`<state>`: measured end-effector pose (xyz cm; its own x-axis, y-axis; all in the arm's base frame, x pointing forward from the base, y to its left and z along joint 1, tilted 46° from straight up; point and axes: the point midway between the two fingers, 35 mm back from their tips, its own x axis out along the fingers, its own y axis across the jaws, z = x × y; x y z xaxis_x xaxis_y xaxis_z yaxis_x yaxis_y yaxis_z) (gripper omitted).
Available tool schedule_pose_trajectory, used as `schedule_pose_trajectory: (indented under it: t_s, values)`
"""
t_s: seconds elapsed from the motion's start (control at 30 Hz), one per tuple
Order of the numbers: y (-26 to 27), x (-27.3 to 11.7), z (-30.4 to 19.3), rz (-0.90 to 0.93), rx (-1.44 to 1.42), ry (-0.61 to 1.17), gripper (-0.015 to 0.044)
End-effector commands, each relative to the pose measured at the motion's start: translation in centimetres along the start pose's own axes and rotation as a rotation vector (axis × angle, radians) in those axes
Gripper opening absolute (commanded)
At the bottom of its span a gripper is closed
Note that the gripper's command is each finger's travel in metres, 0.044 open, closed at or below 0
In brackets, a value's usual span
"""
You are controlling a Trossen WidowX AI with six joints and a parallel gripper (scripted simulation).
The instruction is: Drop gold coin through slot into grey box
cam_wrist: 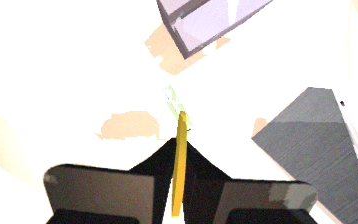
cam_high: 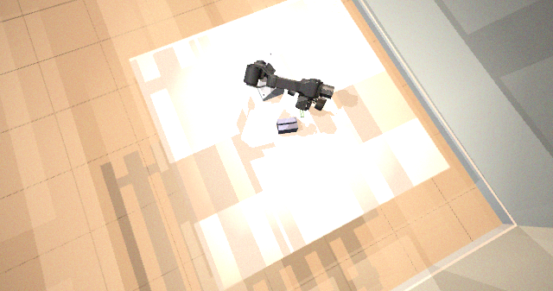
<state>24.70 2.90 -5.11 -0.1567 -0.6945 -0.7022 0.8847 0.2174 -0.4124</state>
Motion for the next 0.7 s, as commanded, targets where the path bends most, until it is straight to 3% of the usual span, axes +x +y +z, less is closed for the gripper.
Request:
schedule_pose_trajectory:
  t_s: [0.0, 0.67]
  values:
    - [-0.01, -0.03, 0.11, -0.001, 0.132, 0.0, 0.0]
    - [0.12, -0.08, 0.47, -0.001, 0.823, -0.001, 0.0]
